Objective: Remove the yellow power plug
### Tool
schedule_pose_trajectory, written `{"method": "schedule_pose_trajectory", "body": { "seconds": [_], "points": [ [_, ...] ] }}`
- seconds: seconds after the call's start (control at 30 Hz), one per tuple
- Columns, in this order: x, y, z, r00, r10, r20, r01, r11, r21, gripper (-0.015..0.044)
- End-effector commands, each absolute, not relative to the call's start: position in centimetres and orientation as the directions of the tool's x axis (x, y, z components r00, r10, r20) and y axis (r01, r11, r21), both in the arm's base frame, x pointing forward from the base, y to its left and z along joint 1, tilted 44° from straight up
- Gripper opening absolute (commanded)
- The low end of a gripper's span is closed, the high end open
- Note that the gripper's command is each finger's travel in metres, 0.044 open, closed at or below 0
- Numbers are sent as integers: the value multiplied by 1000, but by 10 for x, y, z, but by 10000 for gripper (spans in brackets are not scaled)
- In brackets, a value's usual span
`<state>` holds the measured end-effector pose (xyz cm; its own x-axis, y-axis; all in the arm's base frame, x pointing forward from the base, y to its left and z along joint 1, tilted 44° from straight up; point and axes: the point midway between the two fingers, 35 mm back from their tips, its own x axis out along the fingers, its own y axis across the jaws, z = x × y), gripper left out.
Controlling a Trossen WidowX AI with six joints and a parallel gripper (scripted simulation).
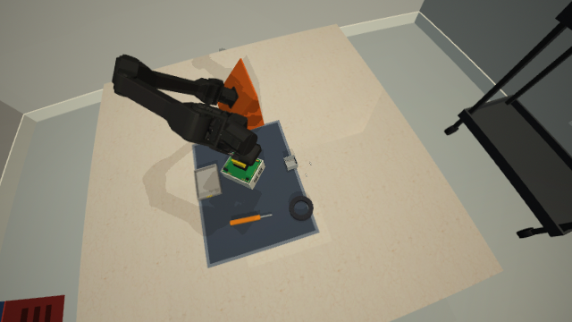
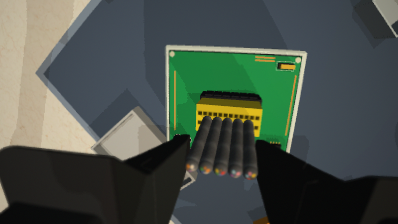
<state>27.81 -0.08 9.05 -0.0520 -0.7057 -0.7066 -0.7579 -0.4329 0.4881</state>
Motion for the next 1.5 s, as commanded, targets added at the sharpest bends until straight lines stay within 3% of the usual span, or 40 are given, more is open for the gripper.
{"method": "schedule_pose_trajectory", "body": {
  "seconds": [0.0,0.2,0.53,1.2,1.47],
  "points": [
    [278,10,97,-12,-691,-723,-747,-475,466,0],
    [278,-3,84,-12,-691,-722,-747,-474,466,0],
    [278,-3,84,-12,-691,-722,-747,-474,466,251],
    [278,-17,70,-11,-692,-722,-747,-474,466,251],
    [278,-17,70,-11,-692,-722,-747,-474,466,41]
  ]
}}
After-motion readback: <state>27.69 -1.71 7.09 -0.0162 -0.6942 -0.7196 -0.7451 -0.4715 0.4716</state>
